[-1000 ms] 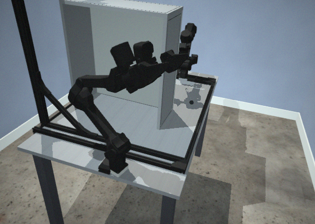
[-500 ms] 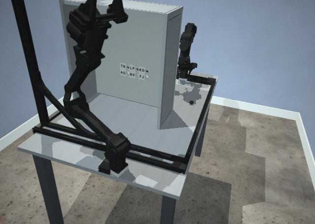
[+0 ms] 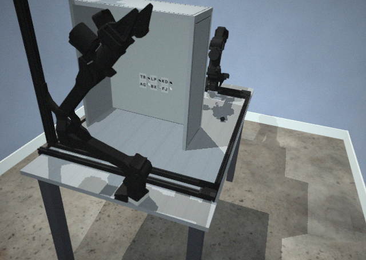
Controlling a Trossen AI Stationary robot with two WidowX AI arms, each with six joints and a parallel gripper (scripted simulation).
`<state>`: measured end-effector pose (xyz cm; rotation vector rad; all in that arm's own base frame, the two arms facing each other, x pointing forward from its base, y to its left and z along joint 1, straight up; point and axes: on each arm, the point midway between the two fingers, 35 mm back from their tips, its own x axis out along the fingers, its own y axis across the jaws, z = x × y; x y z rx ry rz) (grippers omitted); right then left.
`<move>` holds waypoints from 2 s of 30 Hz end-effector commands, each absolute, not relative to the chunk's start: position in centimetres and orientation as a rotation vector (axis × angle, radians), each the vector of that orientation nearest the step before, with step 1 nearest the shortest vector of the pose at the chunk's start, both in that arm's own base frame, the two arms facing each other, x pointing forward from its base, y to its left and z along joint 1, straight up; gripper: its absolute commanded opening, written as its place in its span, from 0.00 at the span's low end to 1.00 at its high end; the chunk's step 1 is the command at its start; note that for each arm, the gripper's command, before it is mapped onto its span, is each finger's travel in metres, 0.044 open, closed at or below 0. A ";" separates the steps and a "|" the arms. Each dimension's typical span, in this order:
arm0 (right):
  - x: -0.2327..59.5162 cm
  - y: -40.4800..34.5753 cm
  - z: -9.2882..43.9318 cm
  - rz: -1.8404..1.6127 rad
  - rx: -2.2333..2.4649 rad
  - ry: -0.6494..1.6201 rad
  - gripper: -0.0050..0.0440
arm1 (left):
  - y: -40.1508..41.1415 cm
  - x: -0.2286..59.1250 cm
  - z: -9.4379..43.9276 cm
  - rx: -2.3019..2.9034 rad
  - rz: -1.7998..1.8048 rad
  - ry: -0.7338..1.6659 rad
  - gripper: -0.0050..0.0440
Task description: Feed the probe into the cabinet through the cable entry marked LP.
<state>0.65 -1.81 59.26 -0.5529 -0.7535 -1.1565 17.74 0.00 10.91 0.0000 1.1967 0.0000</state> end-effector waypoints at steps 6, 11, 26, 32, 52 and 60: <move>4.7 -5.1 54.1 -0.812 -0.253 -0.516 1.00 | 0.0 17.7 10.9 0.000 0.000 1.200 1.00; 6.3 -5.1 51.9 -0.678 -0.172 -0.420 1.00 | 0.0 17.7 10.9 0.000 0.000 1.200 1.00; 9.6 -0.7 41.4 -0.071 0.000 0.044 1.00 | 0.0 17.7 10.9 0.000 0.000 1.200 1.00; 9.4 0.0 40.1 0.000 0.000 0.100 1.00 | 0.0 17.7 10.9 0.000 0.000 1.200 1.00; 9.4 0.0 40.1 0.000 0.000 0.100 1.00 | 3.5 25.1 10.8 -0.099 0.118 1.383 1.00; 9.4 0.0 40.1 0.000 0.000 0.100 1.00 | 6.2 29.0 8.5 -0.161 0.175 1.477 1.00</move>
